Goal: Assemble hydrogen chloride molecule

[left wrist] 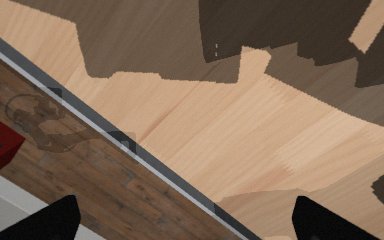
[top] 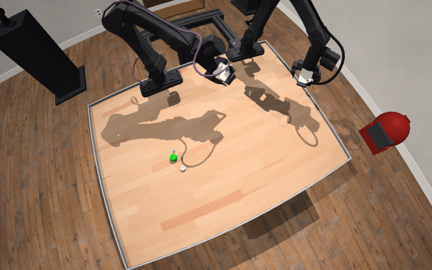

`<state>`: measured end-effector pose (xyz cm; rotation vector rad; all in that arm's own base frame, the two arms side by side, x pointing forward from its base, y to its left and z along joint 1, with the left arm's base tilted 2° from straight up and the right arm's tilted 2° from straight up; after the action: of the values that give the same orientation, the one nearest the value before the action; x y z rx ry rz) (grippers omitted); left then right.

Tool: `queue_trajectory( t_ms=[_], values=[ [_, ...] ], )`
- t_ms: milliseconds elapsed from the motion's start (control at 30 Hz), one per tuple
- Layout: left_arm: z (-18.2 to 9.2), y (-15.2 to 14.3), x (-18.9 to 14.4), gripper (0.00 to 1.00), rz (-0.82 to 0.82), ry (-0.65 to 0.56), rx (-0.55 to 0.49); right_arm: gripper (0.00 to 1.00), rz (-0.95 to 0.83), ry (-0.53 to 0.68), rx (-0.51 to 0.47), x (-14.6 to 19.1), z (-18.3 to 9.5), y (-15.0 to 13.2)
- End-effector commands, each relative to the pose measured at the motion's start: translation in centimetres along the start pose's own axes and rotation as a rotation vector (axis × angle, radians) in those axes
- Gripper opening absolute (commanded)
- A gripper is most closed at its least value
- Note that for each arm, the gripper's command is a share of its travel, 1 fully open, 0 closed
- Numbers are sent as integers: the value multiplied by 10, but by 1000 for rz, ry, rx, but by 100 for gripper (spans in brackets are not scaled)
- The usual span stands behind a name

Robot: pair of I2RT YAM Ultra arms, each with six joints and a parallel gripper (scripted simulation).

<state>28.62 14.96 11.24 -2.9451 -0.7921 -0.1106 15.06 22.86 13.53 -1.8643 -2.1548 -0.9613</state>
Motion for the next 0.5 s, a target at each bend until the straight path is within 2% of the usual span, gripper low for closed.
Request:
queue_trajectory(
  t_ms=[0,200,367,467],
  values=[
    [-22,8,15,100,-27,119,-27,54,28,-6,-30,4,-2,13],
    [-36,23,19,100,-154,243,-76,54,148,-104,-42,-19,7,38],
    [-60,36,26,100,-242,374,-123,54,260,-186,-60,-42,13,61],
    [-76,46,29,100,-285,441,-188,54,326,-232,-67,-58,15,74]
  ],
)
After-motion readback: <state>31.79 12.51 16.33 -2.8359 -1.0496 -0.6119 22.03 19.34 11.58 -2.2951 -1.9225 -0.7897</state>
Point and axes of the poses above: on each arm, the point where the finger pads meet when closed, its own z axis out along the fingers, its own x axis across the jaws, y = z × x, the point moved 8 cm from there along -z, back along the fingers, and after that the axes turned 13 degrees about z, right-handed, at the moved point
